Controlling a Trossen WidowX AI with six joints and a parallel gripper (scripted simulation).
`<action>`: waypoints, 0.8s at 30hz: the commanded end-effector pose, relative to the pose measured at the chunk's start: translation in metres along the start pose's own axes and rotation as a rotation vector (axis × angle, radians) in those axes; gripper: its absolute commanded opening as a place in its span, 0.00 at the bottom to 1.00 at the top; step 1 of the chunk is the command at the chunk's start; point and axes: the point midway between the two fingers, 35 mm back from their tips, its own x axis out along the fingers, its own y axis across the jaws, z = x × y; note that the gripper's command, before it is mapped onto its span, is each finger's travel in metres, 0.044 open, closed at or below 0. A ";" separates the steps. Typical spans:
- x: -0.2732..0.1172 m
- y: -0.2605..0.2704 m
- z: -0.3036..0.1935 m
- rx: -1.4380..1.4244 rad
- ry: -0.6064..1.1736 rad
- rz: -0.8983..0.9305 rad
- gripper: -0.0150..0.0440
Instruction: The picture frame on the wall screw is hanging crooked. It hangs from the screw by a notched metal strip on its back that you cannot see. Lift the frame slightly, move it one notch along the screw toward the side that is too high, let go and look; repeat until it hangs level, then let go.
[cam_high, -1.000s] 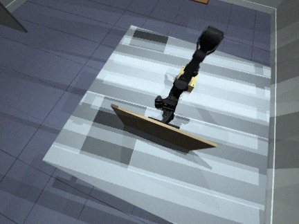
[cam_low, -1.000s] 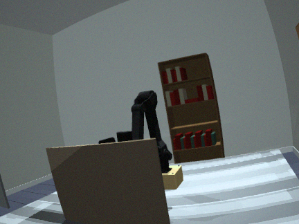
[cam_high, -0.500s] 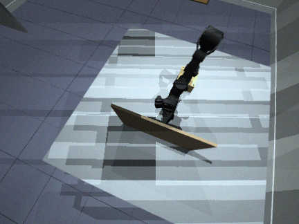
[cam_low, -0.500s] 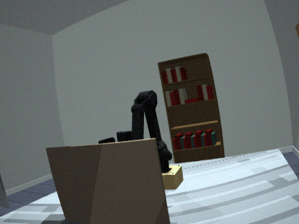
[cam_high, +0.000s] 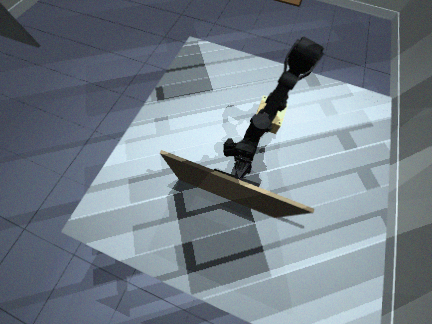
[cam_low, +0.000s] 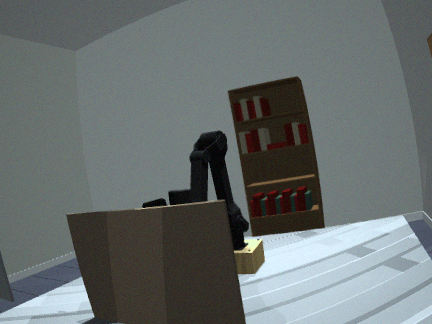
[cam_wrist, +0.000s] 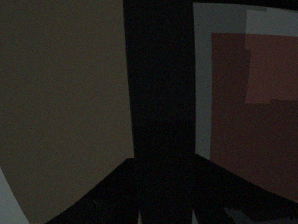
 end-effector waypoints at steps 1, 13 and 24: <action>0.000 0.001 0.000 -0.005 -0.002 0.001 0.25; 0.000 0.003 0.000 -0.005 -0.002 0.001 0.25; 0.000 0.004 0.000 -0.005 -0.002 0.001 0.25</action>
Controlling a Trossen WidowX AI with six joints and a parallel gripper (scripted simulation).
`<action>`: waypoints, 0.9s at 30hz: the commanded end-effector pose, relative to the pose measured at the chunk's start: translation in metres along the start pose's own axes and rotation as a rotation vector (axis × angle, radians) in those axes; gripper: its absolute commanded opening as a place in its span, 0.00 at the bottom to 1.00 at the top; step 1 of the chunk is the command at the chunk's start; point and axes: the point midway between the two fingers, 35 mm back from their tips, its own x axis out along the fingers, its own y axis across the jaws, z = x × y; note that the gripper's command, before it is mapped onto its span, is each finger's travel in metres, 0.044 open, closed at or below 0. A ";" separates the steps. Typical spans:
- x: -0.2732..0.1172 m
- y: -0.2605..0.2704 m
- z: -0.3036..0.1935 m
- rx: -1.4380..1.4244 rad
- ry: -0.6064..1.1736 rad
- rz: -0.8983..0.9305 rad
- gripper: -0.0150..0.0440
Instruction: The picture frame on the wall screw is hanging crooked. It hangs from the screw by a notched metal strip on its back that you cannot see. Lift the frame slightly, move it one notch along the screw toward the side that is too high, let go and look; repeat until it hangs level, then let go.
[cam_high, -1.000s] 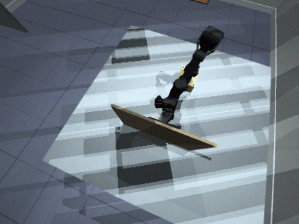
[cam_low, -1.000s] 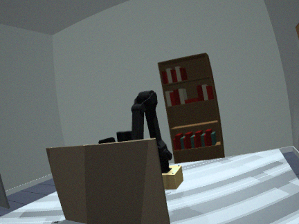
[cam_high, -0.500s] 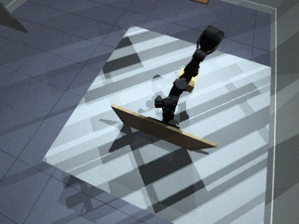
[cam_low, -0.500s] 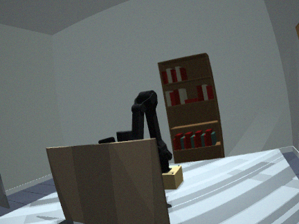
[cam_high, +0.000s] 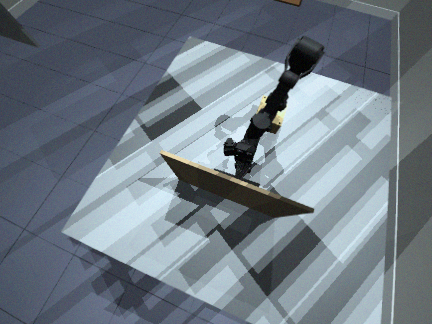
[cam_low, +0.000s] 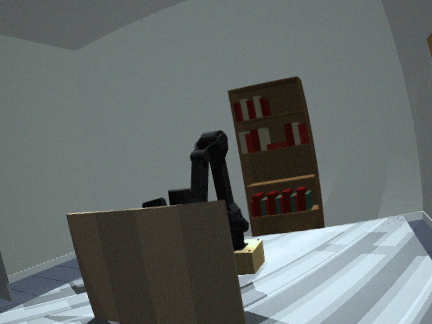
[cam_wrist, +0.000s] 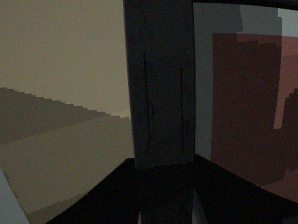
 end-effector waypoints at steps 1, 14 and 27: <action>0.000 0.003 0.000 -0.007 0.000 0.007 0.25; 0.000 0.004 0.000 -0.007 0.000 0.007 0.25; 0.000 0.006 0.000 -0.007 0.000 0.007 0.25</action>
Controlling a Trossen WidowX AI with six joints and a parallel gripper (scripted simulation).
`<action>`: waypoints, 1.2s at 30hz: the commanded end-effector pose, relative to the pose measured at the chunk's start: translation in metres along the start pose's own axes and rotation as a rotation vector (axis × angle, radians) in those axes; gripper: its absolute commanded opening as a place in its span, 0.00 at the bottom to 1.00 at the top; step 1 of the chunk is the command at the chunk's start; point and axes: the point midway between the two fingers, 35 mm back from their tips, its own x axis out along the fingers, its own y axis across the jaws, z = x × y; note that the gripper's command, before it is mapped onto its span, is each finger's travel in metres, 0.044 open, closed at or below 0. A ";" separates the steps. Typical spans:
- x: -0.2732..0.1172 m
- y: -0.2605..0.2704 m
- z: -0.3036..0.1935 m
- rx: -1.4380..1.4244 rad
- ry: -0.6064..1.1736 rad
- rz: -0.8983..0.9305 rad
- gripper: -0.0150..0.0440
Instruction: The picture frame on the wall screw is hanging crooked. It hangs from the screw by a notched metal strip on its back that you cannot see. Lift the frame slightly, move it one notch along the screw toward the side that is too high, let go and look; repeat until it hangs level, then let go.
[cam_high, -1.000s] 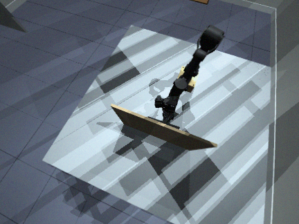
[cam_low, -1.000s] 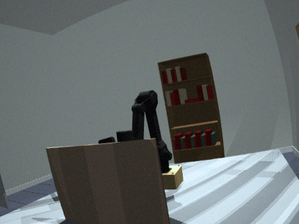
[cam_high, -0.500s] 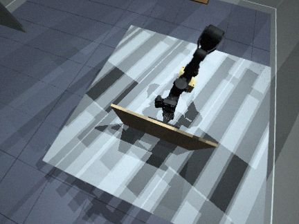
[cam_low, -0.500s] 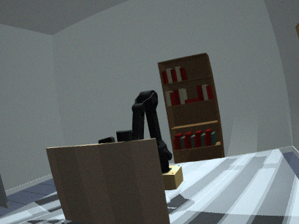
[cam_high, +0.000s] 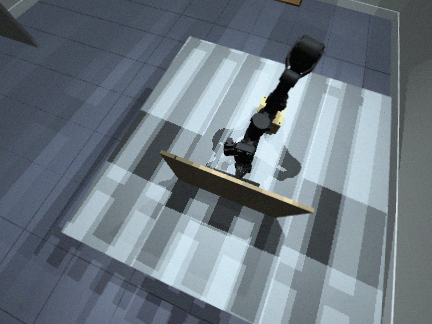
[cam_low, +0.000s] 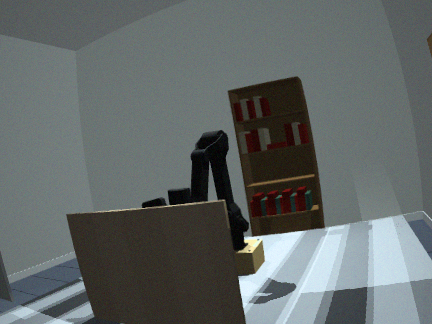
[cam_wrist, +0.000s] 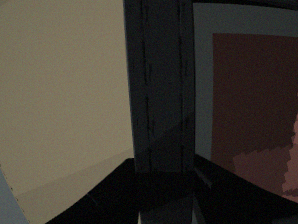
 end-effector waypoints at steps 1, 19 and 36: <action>0.000 0.005 0.000 -0.008 0.001 0.014 0.25; 0.000 0.007 0.000 -0.008 0.001 0.014 0.25; 0.000 0.009 0.000 -0.008 0.001 0.014 0.25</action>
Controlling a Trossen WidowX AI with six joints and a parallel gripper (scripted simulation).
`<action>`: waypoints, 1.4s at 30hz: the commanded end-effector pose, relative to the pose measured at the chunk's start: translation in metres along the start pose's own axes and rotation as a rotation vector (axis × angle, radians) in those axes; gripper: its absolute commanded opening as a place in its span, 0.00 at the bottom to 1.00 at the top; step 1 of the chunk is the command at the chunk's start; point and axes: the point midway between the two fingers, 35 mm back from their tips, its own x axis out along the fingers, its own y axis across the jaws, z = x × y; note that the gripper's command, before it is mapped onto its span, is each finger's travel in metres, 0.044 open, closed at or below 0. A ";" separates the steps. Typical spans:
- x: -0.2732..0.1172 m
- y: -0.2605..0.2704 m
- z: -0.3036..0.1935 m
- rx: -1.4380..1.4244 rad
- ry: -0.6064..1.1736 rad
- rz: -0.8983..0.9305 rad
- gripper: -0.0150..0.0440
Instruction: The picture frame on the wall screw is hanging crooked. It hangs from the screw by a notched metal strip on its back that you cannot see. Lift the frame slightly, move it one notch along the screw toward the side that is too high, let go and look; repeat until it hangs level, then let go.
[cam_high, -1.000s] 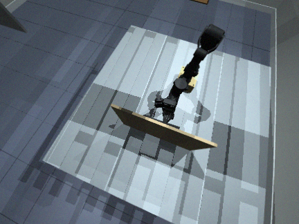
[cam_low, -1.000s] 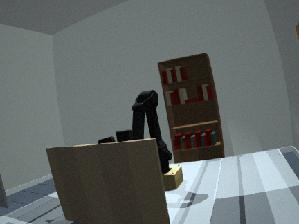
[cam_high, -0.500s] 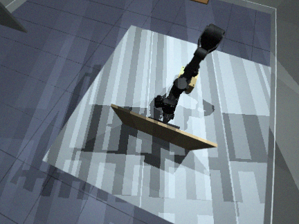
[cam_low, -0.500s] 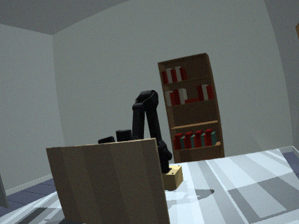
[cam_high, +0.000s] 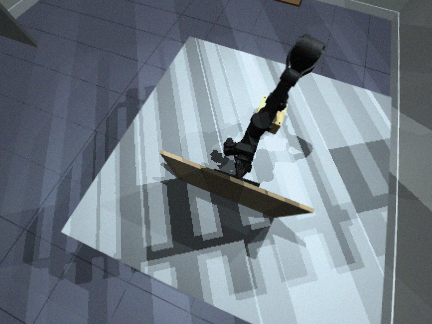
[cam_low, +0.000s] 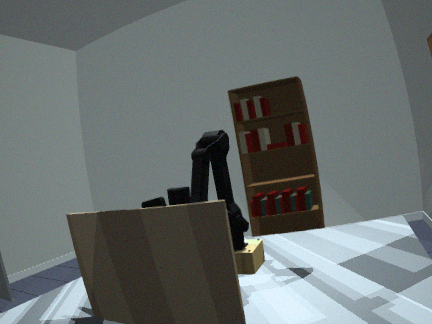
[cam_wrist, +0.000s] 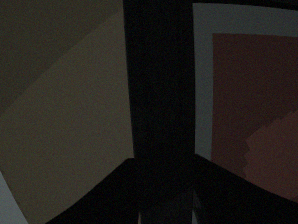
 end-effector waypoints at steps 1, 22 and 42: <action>0.000 0.008 0.000 -0.010 0.001 0.024 0.25; 0.000 0.011 0.000 -0.010 0.001 0.024 0.25; 0.000 0.011 0.000 -0.010 0.001 0.024 0.25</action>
